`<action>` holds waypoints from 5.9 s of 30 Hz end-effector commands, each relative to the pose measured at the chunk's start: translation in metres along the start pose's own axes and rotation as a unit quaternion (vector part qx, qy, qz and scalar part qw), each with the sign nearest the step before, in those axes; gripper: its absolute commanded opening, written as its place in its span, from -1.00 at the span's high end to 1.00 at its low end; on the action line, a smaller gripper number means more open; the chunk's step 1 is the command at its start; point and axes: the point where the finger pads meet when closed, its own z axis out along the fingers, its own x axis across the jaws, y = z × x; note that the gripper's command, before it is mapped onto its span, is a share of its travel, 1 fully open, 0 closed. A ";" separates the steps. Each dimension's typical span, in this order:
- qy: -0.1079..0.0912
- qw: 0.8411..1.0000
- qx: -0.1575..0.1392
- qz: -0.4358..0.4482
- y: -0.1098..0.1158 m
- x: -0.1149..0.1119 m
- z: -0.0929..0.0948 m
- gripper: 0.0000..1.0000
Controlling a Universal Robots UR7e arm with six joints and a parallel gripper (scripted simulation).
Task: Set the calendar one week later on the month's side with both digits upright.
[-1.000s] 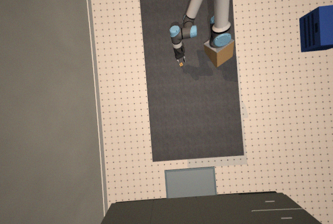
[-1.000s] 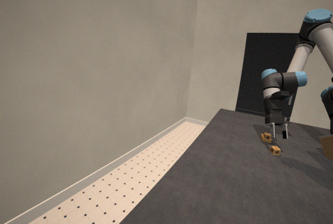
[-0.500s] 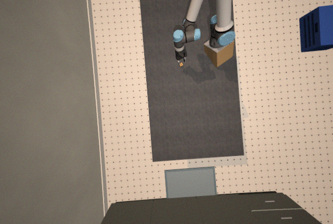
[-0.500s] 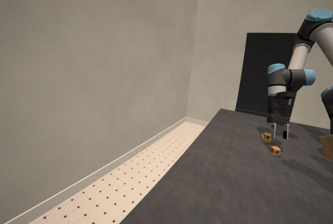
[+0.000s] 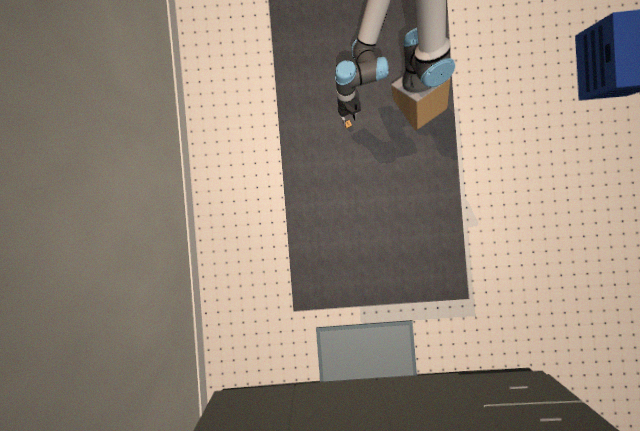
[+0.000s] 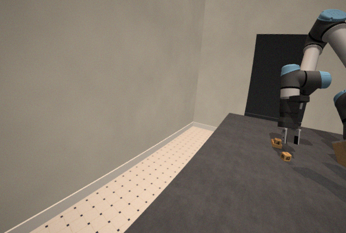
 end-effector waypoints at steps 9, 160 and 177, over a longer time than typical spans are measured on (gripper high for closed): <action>-0.005 0.997 -0.076 0.000 -0.002 -0.001 0.002 -1.00; 0.001 0.992 -0.124 -0.005 0.007 0.000 0.039 -0.74; 0.001 0.992 -0.124 -0.005 0.007 0.000 0.039 -0.74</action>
